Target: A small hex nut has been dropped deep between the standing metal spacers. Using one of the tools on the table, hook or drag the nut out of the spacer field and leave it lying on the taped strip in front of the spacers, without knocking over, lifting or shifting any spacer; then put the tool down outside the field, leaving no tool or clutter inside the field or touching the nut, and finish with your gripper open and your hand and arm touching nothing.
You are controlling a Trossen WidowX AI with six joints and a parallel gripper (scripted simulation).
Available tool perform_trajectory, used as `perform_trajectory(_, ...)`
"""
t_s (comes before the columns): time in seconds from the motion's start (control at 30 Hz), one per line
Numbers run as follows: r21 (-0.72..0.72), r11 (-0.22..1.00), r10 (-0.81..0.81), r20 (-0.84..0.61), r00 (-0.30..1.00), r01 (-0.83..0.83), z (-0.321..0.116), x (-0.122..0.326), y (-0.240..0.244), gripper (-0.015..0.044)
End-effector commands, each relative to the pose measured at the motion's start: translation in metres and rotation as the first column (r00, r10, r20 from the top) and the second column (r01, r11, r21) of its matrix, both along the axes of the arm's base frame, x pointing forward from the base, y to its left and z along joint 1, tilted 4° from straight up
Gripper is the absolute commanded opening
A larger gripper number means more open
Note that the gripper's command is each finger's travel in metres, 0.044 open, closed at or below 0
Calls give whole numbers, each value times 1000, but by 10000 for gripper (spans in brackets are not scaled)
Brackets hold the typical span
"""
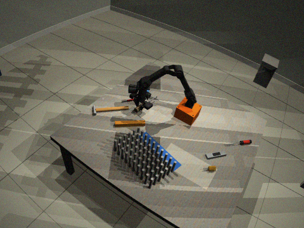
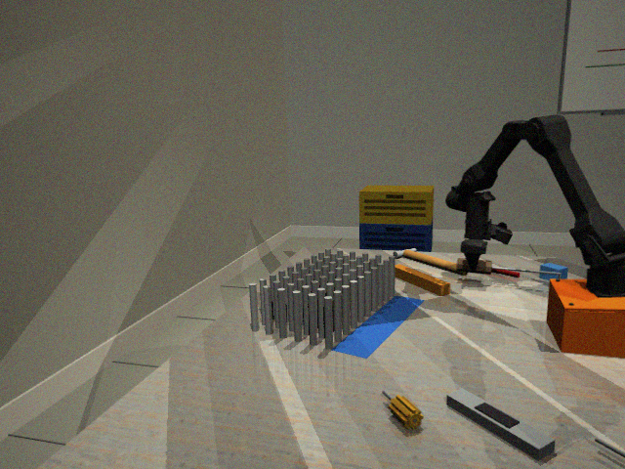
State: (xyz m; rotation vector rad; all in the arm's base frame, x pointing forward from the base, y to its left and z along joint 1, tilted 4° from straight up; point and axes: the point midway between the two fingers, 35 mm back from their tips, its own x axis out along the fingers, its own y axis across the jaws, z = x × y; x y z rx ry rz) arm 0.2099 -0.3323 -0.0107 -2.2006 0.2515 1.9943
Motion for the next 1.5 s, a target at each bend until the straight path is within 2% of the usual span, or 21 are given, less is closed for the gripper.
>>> perform_trajectory(0.0,11,1000,-2,-6,1000,2,-11,0,2,0)
perform_trajectory(0.67,-10,1000,5,6,1000,-5,-43,4,4,0)
perform_trajectory(1.07,-23,1000,7,11,1000,-7,-45,4,4,0)
perform_trajectory(1.47,-26,1000,8,11,1000,-8,-41,5,2,315)
